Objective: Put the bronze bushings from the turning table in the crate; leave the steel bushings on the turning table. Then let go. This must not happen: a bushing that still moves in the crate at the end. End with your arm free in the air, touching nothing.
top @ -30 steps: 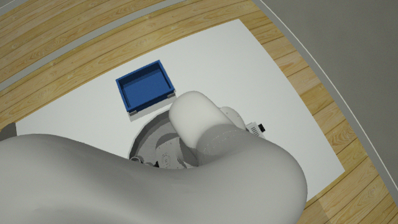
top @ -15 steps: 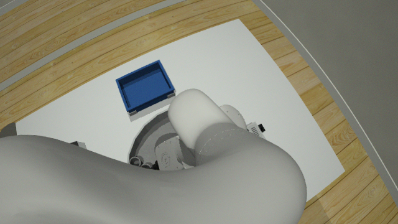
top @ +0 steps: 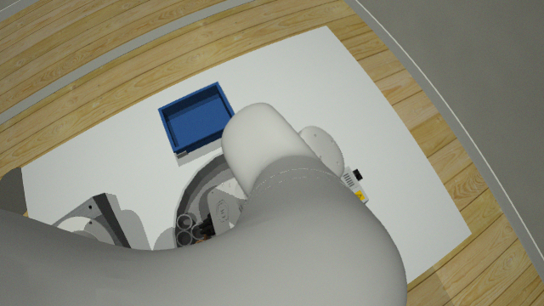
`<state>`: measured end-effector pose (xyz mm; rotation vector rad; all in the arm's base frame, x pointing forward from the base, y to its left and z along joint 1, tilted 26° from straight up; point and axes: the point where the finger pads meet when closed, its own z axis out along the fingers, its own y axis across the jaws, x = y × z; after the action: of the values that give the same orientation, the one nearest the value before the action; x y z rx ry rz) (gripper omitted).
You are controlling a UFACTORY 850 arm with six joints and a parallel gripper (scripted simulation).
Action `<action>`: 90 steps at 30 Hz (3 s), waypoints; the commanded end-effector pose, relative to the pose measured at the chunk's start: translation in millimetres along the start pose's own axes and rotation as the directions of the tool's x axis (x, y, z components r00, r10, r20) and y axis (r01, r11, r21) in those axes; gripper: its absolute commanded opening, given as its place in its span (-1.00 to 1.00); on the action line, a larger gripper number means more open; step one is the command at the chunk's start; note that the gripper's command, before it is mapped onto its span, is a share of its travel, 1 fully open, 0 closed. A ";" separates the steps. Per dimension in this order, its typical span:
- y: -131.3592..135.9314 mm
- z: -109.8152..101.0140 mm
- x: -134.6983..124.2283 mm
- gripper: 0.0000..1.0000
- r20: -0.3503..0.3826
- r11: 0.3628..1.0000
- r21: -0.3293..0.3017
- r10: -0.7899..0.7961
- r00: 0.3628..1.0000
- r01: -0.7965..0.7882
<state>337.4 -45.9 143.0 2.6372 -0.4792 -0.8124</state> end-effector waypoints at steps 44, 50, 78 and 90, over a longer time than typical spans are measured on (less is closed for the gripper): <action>-146.5 -13.1 -2.0 -1.00 -0.001 1.000 0.000 0.000 1.000 0.000; -176.2 -14.0 -1.0 -1.00 -0.001 1.000 0.000 0.000 1.000 0.000; -345.6 -18.7 4.6 -1.00 -0.001 1.000 0.000 0.000 1.000 0.000; -349.7 -18.8 4.7 -1.00 -0.001 1.000 0.000 0.000 1.000 0.000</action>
<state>427.0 264.9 11.2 2.6359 -0.4800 -0.8123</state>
